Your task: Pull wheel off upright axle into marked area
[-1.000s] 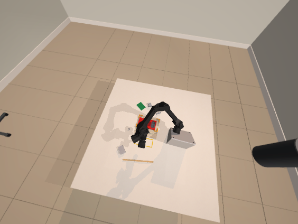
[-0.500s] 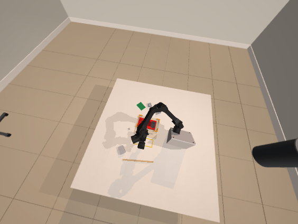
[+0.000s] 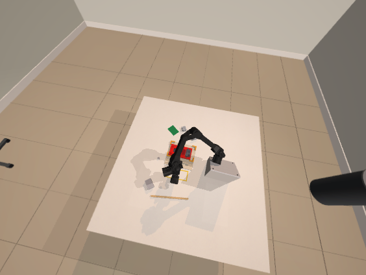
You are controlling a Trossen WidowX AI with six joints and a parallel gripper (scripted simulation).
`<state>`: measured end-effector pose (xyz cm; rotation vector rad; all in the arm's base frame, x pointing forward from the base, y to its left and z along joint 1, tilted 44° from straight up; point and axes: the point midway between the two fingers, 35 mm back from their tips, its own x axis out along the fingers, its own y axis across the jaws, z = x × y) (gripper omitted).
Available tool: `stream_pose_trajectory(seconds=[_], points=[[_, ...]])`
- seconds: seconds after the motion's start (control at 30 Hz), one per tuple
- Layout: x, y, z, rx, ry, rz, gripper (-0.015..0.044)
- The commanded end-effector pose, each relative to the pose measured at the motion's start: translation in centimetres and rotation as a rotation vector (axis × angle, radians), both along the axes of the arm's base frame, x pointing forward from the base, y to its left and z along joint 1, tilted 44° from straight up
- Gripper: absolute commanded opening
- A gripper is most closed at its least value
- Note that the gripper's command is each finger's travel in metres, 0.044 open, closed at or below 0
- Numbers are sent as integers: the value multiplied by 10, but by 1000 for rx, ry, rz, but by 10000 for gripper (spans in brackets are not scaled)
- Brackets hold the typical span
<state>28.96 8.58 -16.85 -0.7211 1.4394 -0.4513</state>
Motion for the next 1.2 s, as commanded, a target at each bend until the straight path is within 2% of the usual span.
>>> stream_pose_trajectory(seconds=[0.0, 0.17, 0.37, 0.53, 0.6, 0.7, 0.73, 0.83, 1.17], points=[[0, 0, 0, 0, 0, -3, 157], [0, 1, 2, 0, 0, -3, 289], [-5, 38, 39, -2, 1, 5, 300], [-7, 41, 44, -2, 1, 6, 300], [-13, 38, 44, -3, 1, 17, 352], [-46, 39, 71, 0, 4, 13, 431], [-58, 38, 80, 0, 5, 11, 440], [-86, 32, 100, -3, 6, 6, 440], [-88, 32, 101, -3, 6, 6, 440]])
